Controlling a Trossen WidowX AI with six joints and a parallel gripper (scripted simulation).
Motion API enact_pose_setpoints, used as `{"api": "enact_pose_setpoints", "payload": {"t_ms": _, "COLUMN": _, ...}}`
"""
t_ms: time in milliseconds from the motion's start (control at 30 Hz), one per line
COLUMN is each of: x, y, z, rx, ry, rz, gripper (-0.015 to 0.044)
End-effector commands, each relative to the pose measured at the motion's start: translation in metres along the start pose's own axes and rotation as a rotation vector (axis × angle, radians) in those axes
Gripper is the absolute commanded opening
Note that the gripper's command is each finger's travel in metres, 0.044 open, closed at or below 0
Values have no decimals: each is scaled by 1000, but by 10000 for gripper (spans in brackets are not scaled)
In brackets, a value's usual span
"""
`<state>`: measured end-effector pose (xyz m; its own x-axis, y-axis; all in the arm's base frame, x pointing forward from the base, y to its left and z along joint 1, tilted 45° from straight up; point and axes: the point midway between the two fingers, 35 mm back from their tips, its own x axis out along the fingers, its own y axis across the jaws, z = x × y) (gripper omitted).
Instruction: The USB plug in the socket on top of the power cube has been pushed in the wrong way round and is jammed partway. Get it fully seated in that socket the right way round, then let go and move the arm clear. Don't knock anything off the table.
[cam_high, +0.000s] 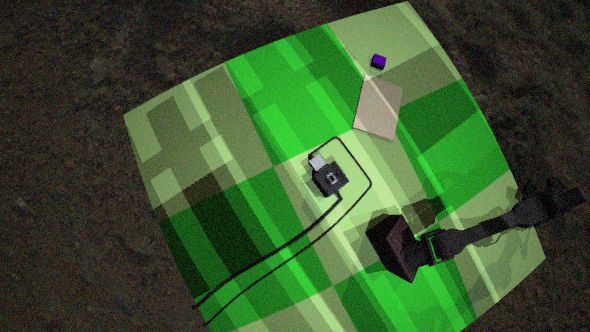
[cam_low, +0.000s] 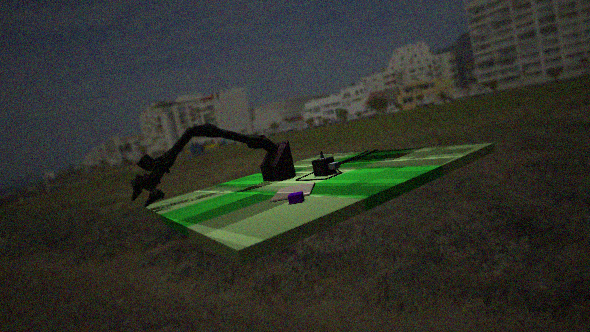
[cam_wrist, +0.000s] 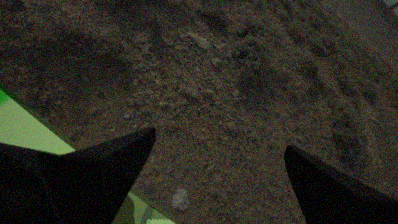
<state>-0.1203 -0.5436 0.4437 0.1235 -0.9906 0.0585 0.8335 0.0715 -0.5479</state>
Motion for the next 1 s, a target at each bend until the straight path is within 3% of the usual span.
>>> {"api": "enact_pose_setpoints", "payload": {"t_ms": 0, "x": 8, "y": 47, "z": 32, "rx": 122, "ry": -12, "rz": 54, "gripper": 440}}
{"api": "enact_pose_setpoints", "payload": {"t_ms": 267, "x": 10, "y": 178, "z": 95, "rx": 410, "ry": 16, "rz": 225, "gripper": 440}}
{"api": "enact_pose_setpoints", "payload": {"t_ms": 567, "x": -28, "y": 305, "z": 150, "rx": 637, "ry": 98, "rz": 406, "gripper": 440}}
{"api": "enact_pose_setpoints", "payload": {"t_ms": 967, "x": -155, "y": 529, "z": 176, "rx": 730, "ry": 433, "rz": 753, "gripper": 440}}
